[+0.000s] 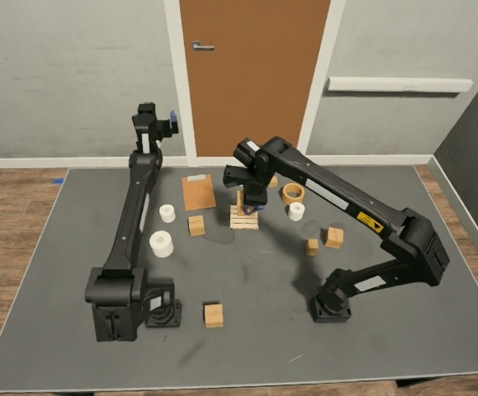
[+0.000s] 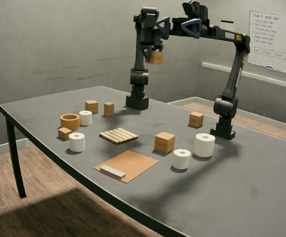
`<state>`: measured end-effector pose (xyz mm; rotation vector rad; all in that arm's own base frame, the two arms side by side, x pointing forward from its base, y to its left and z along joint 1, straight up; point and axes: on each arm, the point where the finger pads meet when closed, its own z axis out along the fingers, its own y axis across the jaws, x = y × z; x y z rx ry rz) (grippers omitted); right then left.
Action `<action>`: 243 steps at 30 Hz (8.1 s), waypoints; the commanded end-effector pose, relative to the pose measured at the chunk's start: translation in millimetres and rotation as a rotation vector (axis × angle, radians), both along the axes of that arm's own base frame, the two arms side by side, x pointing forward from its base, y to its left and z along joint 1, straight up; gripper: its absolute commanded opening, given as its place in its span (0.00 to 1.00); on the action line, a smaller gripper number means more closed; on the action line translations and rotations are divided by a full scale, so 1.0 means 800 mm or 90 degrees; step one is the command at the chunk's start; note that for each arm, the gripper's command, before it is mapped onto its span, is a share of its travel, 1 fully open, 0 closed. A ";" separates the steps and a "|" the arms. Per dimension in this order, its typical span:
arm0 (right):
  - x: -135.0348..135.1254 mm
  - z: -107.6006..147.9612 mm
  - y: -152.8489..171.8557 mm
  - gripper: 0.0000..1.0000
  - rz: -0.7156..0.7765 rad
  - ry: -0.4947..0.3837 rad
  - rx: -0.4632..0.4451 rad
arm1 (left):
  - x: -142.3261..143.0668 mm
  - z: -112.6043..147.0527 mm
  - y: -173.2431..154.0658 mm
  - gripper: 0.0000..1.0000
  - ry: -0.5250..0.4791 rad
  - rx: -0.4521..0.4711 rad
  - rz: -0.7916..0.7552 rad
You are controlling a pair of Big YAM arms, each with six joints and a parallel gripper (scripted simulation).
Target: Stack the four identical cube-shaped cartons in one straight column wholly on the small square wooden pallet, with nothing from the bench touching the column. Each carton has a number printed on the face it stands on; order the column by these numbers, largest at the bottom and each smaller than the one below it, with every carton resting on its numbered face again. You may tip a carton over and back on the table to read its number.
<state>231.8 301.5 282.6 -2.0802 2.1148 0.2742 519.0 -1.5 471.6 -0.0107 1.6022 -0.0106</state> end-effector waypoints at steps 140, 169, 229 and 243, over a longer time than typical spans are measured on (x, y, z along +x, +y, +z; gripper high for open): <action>0.008 0.037 0.006 0.55 0.020 -0.009 0.784 | -0.355 -0.184 -0.300 1.00 0.378 -1.131 -0.555; 0.008 0.037 0.006 0.55 0.020 -0.009 0.784 | -0.331 -0.158 -0.282 1.00 0.312 -1.028 -0.531; -0.173 -0.241 0.030 0.55 0.014 0.013 0.777 | 0.000 0.060 0.005 1.00 -0.053 0.009 0.004; -0.170 -0.246 0.034 0.55 0.022 -0.005 0.725 | -0.001 0.033 0.001 1.00 -0.027 0.009 0.000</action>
